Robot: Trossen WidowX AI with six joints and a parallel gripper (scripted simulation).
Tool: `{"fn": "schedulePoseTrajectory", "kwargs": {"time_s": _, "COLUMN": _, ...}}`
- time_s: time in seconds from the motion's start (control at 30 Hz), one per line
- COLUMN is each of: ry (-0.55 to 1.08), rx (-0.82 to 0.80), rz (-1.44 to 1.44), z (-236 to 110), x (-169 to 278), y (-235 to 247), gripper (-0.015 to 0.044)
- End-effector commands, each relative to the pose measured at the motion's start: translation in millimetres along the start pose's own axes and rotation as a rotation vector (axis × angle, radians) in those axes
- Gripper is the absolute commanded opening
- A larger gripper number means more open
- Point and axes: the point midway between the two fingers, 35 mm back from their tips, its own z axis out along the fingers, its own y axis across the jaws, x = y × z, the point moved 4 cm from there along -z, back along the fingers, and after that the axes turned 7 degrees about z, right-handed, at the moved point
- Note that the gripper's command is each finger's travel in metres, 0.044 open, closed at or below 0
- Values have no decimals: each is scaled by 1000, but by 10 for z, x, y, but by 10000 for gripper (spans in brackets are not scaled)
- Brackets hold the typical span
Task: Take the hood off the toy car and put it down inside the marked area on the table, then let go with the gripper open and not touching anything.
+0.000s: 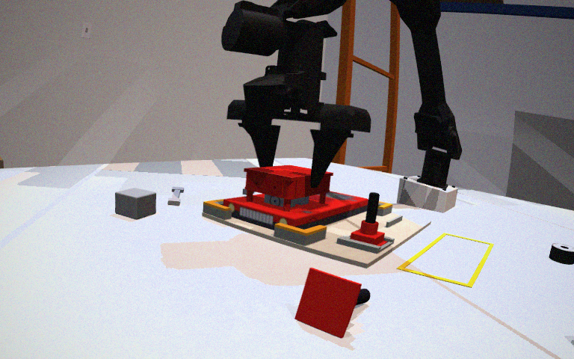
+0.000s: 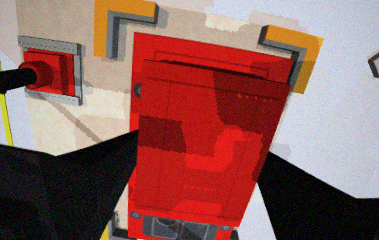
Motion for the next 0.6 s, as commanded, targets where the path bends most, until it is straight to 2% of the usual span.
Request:
{"fn": "schedulePoseTrajectory", "kwargs": {"time_s": 0.0, "ry": -11, "rx": 3, "rz": -4, "z": -61, "x": -13, "y": -1, "gripper": 0}}
{"fn": "schedulePoseTrajectory", "kwargs": {"time_s": 0.4, "ry": -11, "rx": 3, "rz": -4, "z": -141, "x": -10, "y": 0, "gripper": 0}}
{"fn": "schedulePoseTrajectory", "kwargs": {"time_s": 0.57, "ry": -11, "rx": 3, "rz": -4, "z": -305, "x": -16, "y": -1, "gripper": 0}}
